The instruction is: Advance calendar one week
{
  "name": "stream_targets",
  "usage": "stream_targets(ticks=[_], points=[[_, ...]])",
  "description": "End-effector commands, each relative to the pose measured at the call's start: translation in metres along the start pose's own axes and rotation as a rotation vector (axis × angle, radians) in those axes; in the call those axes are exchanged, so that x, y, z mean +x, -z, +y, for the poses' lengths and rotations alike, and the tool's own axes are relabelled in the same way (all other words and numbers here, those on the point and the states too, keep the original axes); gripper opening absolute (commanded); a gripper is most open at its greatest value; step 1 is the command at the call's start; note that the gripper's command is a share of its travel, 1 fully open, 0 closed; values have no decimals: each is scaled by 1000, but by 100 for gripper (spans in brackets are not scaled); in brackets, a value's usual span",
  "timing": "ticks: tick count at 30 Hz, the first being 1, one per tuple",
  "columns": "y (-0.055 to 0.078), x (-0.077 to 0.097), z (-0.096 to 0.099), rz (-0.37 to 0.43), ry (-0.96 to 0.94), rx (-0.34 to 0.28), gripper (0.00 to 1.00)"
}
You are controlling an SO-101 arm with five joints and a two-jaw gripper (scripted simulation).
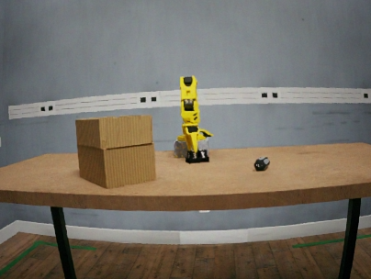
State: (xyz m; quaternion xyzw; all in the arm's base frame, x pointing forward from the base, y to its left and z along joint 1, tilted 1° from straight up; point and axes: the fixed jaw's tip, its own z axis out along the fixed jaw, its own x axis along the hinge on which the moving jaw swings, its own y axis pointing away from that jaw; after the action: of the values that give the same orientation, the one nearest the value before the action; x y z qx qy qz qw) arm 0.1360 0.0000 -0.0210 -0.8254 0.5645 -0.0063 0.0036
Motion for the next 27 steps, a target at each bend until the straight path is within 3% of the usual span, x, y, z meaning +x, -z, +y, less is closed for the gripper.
stream_targets(ticks=[1, 10, 27], points=[[-5, 0, 3, -5, -17, -11, 35], [-12, 0, 4, -5, -17, -11, 35], [-12, 0, 4, -5, -17, -11, 34]])
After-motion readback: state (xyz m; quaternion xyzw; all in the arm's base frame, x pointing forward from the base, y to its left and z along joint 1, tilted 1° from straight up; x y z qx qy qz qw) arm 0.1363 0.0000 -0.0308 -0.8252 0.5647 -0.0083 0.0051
